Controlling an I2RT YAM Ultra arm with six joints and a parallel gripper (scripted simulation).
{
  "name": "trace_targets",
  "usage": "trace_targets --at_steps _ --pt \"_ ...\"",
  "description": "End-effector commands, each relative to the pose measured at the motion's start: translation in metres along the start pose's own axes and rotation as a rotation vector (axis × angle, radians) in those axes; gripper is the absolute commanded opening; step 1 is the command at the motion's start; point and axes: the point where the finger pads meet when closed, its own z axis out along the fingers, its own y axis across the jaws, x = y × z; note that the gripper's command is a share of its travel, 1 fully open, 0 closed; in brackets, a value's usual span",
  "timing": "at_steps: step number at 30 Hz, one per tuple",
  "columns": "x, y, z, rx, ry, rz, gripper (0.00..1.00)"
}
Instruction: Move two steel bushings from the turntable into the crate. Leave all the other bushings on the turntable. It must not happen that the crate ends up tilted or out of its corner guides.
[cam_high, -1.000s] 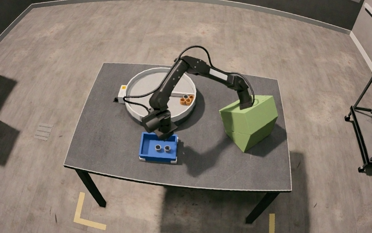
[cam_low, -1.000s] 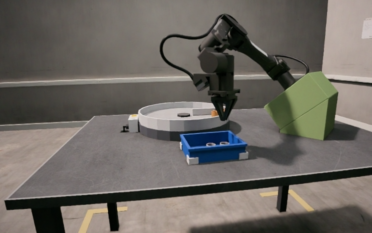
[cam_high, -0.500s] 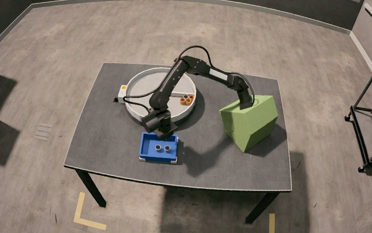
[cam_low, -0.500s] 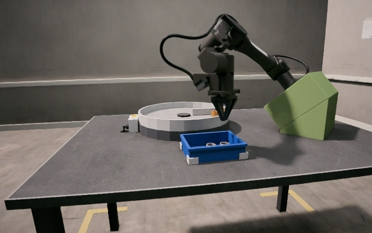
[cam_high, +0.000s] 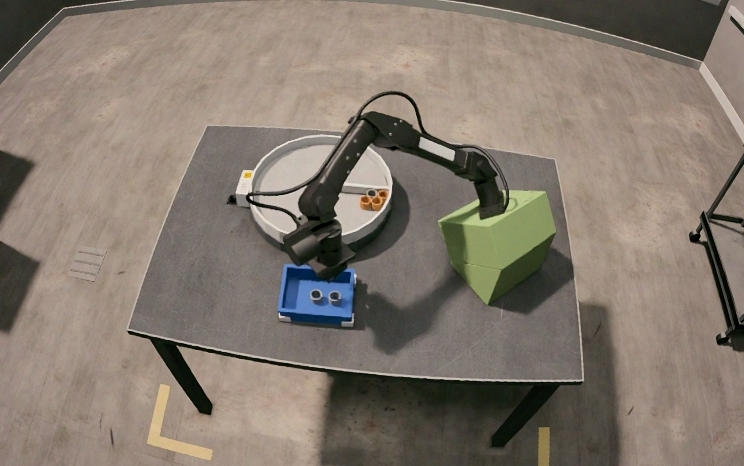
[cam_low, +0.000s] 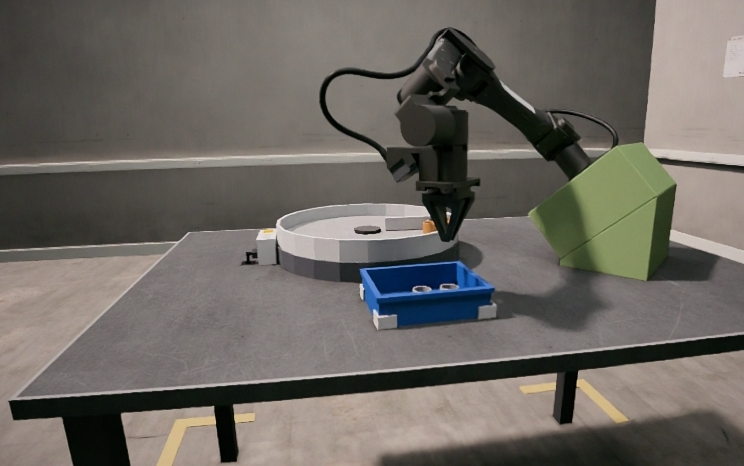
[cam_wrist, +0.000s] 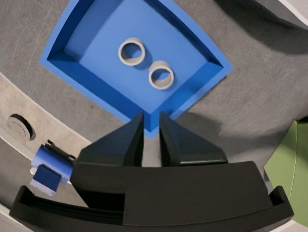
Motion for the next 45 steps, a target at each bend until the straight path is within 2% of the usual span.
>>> trace_targets --at_steps 1,2,3,7,11,14,17,20,31,34,45 --pt "0.003 0.006 -0.016 -0.027 -0.002 -0.007 0.14" --pt "0.003 0.006 -0.016 -0.027 -0.002 -0.007 0.14" --pt "0.003 0.006 -0.017 -0.027 -0.002 -0.006 1.00" --pt "0.001 0.007 -0.022 -0.033 -0.001 0.000 1.00" --pt "0.000 0.006 -0.051 -0.040 0.006 0.006 1.00" --pt "0.010 0.003 -0.060 -0.012 0.006 -0.018 1.00" --pt "0.011 0.003 -0.081 -0.012 0.007 -0.018 1.00" --pt "0.011 0.002 -0.092 -0.011 0.007 -0.018 1.00" --pt "0.008 0.002 -0.094 -0.010 0.002 -0.015 1.00" --pt "-0.001 0.003 -0.104 -0.033 0.003 0.005 1.00" --pt "0.002 0.003 -0.100 -0.024 0.001 -0.005 1.00"
